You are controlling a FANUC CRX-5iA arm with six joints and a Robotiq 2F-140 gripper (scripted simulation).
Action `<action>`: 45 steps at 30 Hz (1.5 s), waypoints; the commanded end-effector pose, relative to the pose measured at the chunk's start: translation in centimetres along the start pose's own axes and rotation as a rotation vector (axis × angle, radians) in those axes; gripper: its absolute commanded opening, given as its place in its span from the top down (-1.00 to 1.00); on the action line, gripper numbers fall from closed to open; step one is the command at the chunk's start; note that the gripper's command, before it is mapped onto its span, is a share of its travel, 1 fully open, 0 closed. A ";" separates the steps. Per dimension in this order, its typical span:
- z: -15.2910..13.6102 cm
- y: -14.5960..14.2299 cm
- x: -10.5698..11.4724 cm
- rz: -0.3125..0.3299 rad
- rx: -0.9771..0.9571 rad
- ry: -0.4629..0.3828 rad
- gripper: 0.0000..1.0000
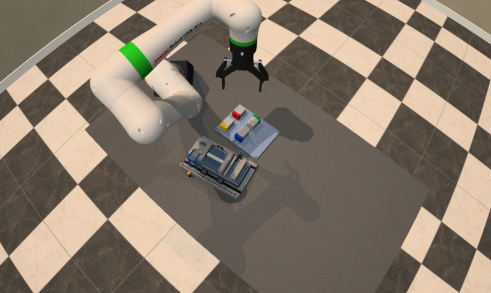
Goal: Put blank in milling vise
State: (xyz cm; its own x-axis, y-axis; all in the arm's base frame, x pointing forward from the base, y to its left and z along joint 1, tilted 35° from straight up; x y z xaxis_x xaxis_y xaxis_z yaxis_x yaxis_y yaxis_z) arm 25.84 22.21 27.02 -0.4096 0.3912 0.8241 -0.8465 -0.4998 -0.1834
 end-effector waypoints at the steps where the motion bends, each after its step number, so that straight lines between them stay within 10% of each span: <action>1: 0.0 0.0 0.1 0.002 -0.060 0.000 -1.00; 45: 0.0 0.0 0.1 0.002 -0.549 0.000 -1.00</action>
State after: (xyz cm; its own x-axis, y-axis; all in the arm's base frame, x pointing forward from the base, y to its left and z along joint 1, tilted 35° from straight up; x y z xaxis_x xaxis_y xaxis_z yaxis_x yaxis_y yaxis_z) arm 25.83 22.22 27.01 -0.4107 0.3910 0.8237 -0.9005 -0.0319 -0.4338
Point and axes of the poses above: the point where the finger pads meet when closed, its own x axis back along the fingers, its own y axis across the jaws, z = x × y, the point moved 5 cm from there along x, back along the fingers, and after that the axes turned 13 degrees about -x, right-handed, at the moved point
